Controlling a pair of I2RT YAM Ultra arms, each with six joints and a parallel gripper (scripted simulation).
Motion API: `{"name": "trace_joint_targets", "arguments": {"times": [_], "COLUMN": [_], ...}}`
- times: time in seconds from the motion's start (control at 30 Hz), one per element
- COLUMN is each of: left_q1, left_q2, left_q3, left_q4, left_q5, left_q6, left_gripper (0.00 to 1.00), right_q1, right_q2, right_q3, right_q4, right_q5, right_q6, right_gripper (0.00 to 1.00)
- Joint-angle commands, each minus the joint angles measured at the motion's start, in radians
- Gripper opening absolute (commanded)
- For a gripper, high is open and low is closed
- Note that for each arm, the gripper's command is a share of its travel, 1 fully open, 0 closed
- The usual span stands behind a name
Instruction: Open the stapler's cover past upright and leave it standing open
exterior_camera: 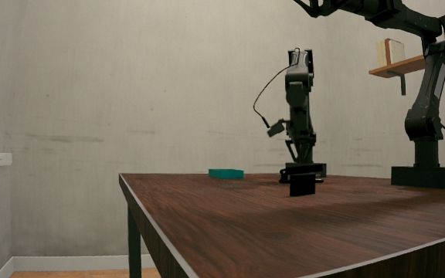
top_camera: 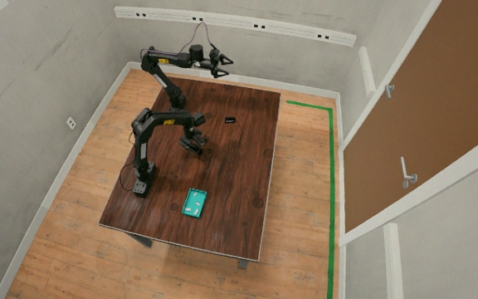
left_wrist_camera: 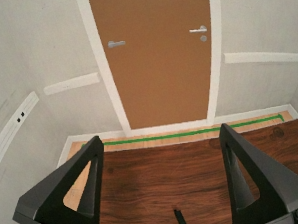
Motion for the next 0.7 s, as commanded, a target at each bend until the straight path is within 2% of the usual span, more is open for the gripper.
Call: {"name": "trace_joint_targets", "arguments": {"times": [0.0, 0.37, 0.5, 0.67], "left_q1": [-0.005, -0.005, -0.005, -0.005], "left_q2": [-0.001, -0.001, -0.001, -0.001], "left_q3": [0.018, 0.018, 0.018, 0.018], "left_q4": [-0.003, -0.003, -0.003, -0.003], "left_q5": [-0.011, -0.011, -0.011, -0.011], "left_q6": [-0.003, -0.003, -0.003, -0.003], "left_gripper": [1.0, 1.0, 1.0, 1.0], "right_q1": [-0.009, 0.019, 0.025, 0.056], "right_q2": [-0.071, -0.008, -0.036, -0.1], "right_q3": [0.092, 0.128, 0.11, 0.025], "right_q4": [-0.097, -0.121, -0.072, 0.004], "right_q5": [0.014, 0.014, 0.048, 0.117], "right_q6": [-0.006, 0.016, -0.08, -0.271], "right_gripper": [1.0, 1.0, 1.0, 1.0]}}
